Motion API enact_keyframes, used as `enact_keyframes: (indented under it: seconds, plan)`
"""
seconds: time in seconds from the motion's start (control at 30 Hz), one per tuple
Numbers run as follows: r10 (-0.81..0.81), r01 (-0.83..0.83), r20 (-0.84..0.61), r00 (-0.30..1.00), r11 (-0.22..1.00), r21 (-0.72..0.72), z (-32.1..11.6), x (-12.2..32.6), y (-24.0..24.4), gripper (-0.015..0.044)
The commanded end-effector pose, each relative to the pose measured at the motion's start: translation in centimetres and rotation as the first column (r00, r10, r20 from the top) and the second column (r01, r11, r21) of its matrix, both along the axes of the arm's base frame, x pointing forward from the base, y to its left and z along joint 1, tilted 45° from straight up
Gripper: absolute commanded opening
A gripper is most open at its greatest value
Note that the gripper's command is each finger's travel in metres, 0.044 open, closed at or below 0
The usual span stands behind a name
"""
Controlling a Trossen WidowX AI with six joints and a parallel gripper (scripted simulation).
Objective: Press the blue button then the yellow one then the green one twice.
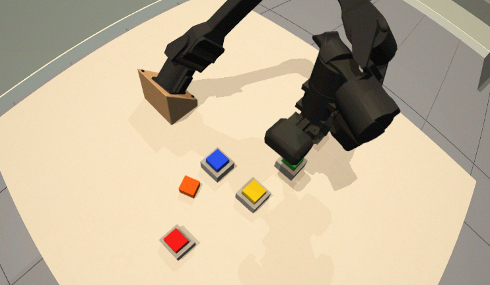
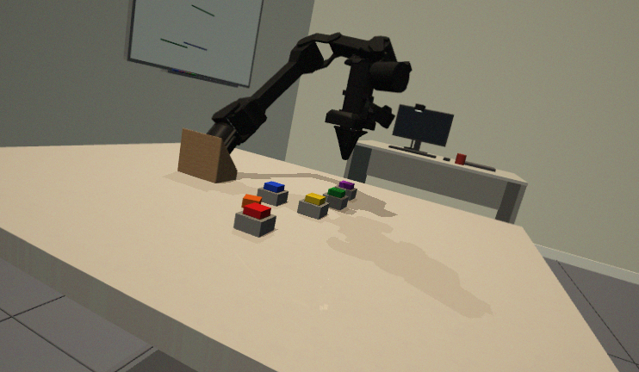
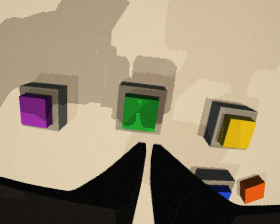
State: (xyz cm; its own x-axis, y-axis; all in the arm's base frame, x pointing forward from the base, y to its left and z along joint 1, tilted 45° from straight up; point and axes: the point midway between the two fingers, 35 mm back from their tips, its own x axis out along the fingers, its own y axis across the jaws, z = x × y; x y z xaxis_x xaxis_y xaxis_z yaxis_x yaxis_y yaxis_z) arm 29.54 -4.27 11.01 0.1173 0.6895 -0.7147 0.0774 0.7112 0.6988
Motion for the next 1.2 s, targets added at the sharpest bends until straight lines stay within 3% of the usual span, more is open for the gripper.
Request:
enact_keyframes:
  seconds: [0.0,1.17]
  plan:
    - [0.006,-0.006,-0.007,1.000,1.000,0.010,-2.3,0.2,3.1,0.0020]
    - [0.007,-0.006,-0.007,1.000,1.000,0.012,-5.2,0.6,6.0,0.0020]
